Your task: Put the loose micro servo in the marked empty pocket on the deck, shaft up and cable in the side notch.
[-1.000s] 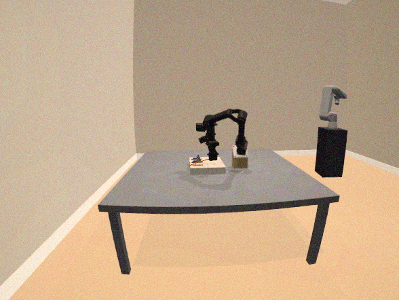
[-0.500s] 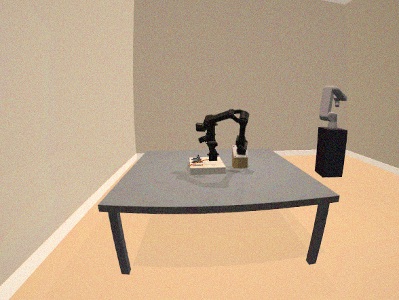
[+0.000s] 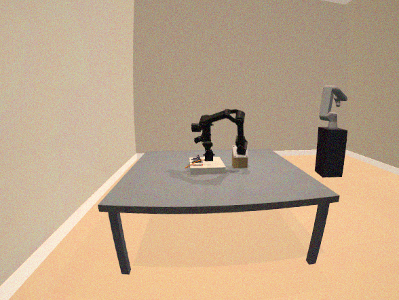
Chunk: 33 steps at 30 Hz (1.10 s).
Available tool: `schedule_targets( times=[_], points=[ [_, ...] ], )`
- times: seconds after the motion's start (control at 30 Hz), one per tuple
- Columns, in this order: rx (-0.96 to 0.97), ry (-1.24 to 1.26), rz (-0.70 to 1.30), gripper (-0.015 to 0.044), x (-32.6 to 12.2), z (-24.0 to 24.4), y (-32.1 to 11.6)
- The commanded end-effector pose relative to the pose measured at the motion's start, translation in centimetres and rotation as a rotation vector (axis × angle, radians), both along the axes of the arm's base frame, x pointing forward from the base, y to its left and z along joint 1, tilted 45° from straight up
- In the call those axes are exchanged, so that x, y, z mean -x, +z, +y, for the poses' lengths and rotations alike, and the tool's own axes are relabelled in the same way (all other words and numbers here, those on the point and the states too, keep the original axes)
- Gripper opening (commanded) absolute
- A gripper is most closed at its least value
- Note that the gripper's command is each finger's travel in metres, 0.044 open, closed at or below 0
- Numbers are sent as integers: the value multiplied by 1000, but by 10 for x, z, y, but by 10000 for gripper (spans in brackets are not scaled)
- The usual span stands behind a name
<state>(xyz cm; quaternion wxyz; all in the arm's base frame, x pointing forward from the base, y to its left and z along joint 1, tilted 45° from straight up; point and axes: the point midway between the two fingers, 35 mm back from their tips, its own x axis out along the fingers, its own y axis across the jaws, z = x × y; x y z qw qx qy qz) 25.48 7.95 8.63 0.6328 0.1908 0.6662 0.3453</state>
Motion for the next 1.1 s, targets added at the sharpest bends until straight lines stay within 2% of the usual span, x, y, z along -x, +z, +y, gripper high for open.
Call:
schedule_targets(
  times=[0.0,0.53,1.07],
  points=[
    [-2,-8,-5,0,-17,3,2],
    [-3,-8,-9,0,-76,16,6],
    [-4,-8,-9,0,-76,29,-7]
  ],
)
